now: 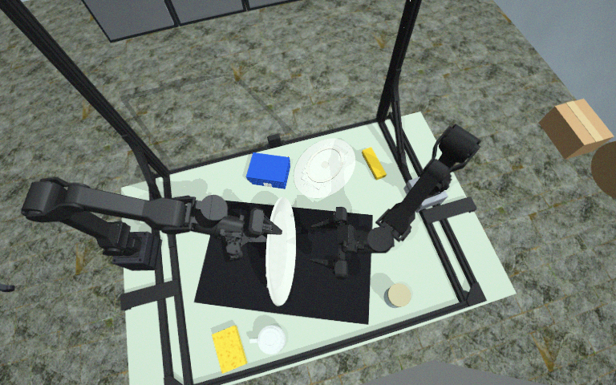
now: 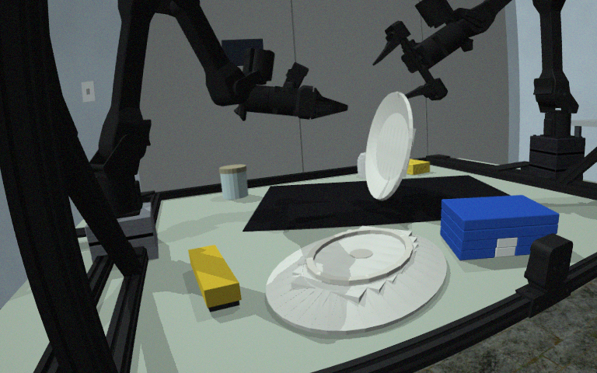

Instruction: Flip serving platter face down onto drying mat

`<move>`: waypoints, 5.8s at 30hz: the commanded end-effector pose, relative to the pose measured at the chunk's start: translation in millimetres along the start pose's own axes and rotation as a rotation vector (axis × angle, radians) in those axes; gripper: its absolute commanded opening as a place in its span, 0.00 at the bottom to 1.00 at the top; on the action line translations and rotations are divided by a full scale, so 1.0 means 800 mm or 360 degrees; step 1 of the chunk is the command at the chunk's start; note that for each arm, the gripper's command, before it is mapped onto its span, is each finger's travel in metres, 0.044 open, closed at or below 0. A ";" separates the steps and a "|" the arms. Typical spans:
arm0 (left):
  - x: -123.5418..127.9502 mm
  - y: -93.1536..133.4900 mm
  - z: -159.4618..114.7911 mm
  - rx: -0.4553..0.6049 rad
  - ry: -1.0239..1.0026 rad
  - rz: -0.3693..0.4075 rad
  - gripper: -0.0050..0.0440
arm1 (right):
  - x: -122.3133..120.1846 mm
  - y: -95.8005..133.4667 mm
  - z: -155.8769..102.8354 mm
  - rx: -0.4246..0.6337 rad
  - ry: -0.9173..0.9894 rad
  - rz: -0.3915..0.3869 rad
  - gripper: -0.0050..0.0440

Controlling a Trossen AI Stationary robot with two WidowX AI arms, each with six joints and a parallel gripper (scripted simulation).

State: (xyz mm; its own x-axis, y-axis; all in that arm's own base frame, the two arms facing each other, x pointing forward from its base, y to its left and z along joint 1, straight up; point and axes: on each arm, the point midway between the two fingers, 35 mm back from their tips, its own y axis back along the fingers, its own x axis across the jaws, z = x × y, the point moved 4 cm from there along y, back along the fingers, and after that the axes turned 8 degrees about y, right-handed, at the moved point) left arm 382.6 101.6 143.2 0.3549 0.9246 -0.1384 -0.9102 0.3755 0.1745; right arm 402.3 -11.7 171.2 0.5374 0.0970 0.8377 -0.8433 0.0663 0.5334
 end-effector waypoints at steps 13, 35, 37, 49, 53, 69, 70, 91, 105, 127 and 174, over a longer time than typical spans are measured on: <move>0.000 0.000 0.000 -0.0001 -0.0003 -0.0006 1.00 | 0.034 -0.046 0.004 -0.0001 0.0004 0.0052 1.00; 0.000 0.000 0.000 -0.0001 -0.0003 -0.0006 1.00 | 0.057 -0.086 0.007 -0.0001 0.0004 0.0053 1.00; 0.000 0.000 0.000 -0.0001 -0.0003 -0.0006 1.00 | 0.059 -0.090 0.007 -0.0001 0.0004 0.0053 1.00; 0.000 0.000 0.000 -0.0001 -0.0003 -0.0006 1.00 | 0.067 -0.110 0.008 -0.0001 0.0004 0.0053 1.00; 0.000 0.000 0.000 -0.0001 -0.0003 -0.0006 1.00 | 0.067 -0.110 0.008 -0.0001 0.0004 0.0053 1.00; 0.000 0.000 0.000 -0.0001 -0.0003 -0.0006 1.00 | -0.022 -0.059 -0.011 0.0020 -0.0001 -0.0058 1.00; 0.000 0.000 0.000 -0.0001 -0.0003 -0.0006 1.00 | -0.029 -0.052 -0.013 0.0021 -0.0003 -0.0057 1.00; 0.002 0.022 -0.009 0.0126 -0.0005 0.0014 1.00 | -0.241 0.071 -0.036 0.0051 0.0001 -0.0299 1.00; 0.005 0.061 -0.032 0.0353 -0.0004 0.0043 1.00 | -0.274 0.090 -0.038 0.0055 0.0005 -0.0350 1.00; 0.011 0.098 -0.074 0.0680 -0.0005 0.0090 1.00 | -0.274 0.090 -0.038 0.0055 0.0005 -0.0350 1.00; 0.031 0.126 -0.153 0.1106 -0.0006 0.0151 1.00 | -0.274 0.090 -0.038 0.0055 0.0005 -0.0350 1.00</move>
State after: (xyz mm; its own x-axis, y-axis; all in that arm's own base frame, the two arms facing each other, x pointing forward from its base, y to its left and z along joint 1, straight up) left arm 269.1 152.9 37.8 0.2720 0.9573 -0.0981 -0.5774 0.2439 0.7792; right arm 224.5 2.3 22.4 0.7066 0.0903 0.7018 -0.7069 0.0479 0.7057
